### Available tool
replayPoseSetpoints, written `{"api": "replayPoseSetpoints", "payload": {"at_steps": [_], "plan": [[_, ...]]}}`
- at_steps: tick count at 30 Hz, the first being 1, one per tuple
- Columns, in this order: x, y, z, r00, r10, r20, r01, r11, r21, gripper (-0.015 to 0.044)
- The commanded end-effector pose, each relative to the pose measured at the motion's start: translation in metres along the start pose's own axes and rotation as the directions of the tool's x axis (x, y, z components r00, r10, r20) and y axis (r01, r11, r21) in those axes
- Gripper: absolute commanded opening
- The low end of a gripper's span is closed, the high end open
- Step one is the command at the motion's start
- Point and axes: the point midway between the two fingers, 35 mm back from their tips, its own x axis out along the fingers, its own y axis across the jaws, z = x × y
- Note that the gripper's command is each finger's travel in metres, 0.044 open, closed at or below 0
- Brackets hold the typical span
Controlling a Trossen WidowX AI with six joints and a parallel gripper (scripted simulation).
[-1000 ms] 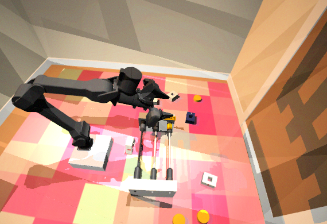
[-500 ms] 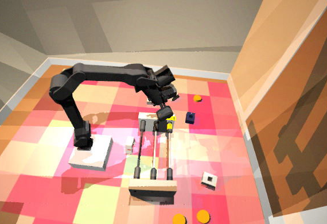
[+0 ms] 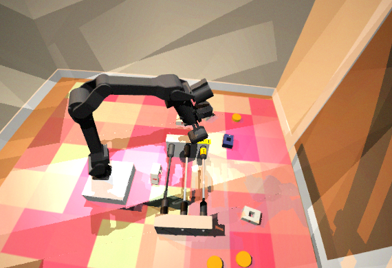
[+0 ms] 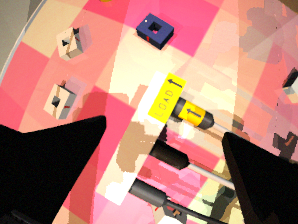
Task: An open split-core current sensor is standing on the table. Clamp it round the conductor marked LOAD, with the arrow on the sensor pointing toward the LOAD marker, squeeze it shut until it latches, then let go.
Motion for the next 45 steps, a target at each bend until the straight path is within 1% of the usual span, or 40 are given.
{"api": "replayPoseSetpoints", "payload": {"at_steps": [1, 4, 6, 12, 16, 18, 28, 45], "plan": [[-0.001, -0.001, 0.002, 1.0, -0.005, 0.002, 0.005, 1.0, 0.003, 0.044], [-0.001, -0.001, 0.002, 1.0, -0.005, 0.002, 0.005, 1.0, 0.003, 0.044], [0.0, -0.005, -0.008, 1.0, -0.009, -0.02, 0.01, 1.0, 0.025, 0.044], [0.0, -0.032, -0.105, 0.975, -0.026, -0.219, 0.077, 0.971, 0.228, 0.044], [-0.002, -0.04, -0.171, 0.938, -0.016, -0.347, 0.145, 0.925, 0.35, 0.044], [-0.003, -0.041, -0.194, 0.921, -0.009, -0.39, 0.173, 0.905, 0.388, 0.044], [-0.001, -0.041, -0.199, 0.918, -0.007, -0.397, 0.178, 0.902, 0.394, 0.044], [0.025, -0.042, -0.209, 0.918, -0.007, -0.397, 0.178, 0.902, 0.394, 0.044]]}}
